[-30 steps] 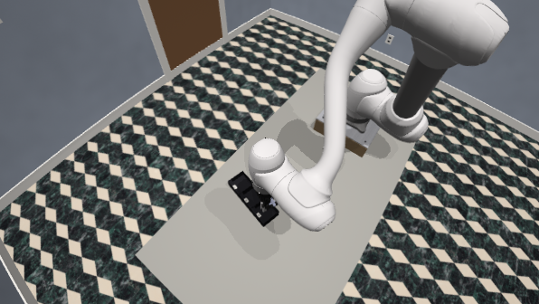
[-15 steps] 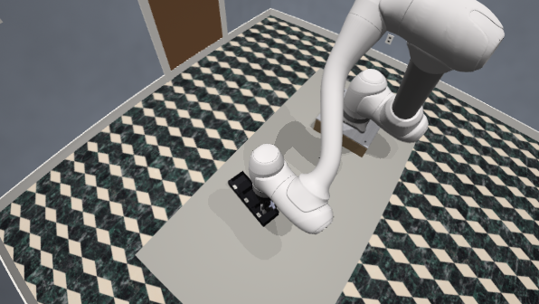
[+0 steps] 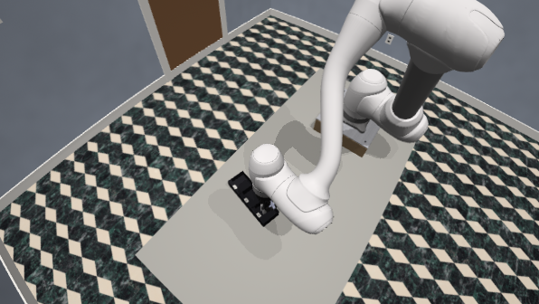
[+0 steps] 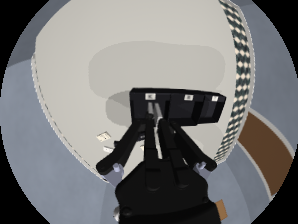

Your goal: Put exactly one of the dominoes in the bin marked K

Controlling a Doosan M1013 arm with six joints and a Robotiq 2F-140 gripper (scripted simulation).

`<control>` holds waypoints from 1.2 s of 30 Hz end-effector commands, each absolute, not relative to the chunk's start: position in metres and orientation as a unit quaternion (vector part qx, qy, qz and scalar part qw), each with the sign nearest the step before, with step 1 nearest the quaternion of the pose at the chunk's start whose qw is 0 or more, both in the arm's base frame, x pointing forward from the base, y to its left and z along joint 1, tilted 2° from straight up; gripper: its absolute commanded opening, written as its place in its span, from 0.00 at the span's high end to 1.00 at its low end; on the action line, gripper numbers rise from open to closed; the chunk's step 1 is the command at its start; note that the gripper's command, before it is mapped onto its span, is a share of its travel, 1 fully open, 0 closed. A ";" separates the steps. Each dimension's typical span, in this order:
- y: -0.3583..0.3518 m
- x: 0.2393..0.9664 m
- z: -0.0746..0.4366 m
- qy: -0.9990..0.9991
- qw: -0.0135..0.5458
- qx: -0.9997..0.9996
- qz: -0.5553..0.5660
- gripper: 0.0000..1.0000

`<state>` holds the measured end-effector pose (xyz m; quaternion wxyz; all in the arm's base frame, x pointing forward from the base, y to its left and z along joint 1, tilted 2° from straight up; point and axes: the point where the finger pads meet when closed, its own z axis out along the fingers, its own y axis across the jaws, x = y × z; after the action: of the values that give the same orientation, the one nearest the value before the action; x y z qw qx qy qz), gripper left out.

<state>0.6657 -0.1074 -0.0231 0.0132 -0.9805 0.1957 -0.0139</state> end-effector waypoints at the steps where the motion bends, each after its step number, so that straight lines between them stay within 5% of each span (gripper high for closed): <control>1: -0.107 0.666 -0.023 0.196 0.013 -0.980 -0.014 0.95; 36: -0.108 0.665 -0.010 0.196 0.013 -0.980 -0.014 0.95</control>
<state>0.6653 -0.1076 -0.0109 0.0132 -0.9805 0.1957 -0.0139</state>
